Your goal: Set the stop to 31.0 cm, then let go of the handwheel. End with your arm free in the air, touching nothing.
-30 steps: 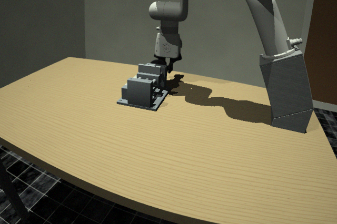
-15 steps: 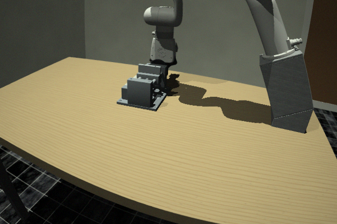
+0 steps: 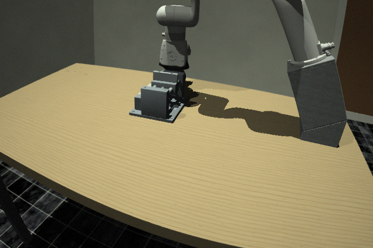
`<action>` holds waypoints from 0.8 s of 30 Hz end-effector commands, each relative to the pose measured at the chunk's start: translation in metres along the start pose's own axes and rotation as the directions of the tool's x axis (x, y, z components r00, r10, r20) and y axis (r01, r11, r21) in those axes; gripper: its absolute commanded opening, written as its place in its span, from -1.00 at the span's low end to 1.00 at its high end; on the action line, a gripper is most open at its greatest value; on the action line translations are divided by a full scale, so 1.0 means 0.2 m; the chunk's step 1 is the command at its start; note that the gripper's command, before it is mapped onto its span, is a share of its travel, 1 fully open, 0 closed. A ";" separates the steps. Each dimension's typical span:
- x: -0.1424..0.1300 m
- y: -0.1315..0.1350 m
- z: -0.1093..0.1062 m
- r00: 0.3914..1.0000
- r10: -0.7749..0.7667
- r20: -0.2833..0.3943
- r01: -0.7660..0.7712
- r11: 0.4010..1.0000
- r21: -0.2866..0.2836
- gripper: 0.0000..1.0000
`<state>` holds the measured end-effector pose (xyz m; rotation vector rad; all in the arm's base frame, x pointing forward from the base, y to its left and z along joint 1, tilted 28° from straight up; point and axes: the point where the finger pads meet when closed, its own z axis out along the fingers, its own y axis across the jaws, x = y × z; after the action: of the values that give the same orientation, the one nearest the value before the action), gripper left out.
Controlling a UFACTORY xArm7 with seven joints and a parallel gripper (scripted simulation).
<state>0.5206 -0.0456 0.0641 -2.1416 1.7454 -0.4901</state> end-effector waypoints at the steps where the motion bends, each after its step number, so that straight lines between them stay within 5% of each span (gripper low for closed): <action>1: 0.00 -0.02 -0.02 1.000 0.001 -0.001 -0.001 1.000 -0.004 -0.88; 24: 0.00 -0.03 -0.17 1.000 0.001 -0.001 -0.001 1.000 -0.004 -0.88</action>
<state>0.5140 -0.0453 0.0935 -2.1422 1.7457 -0.4884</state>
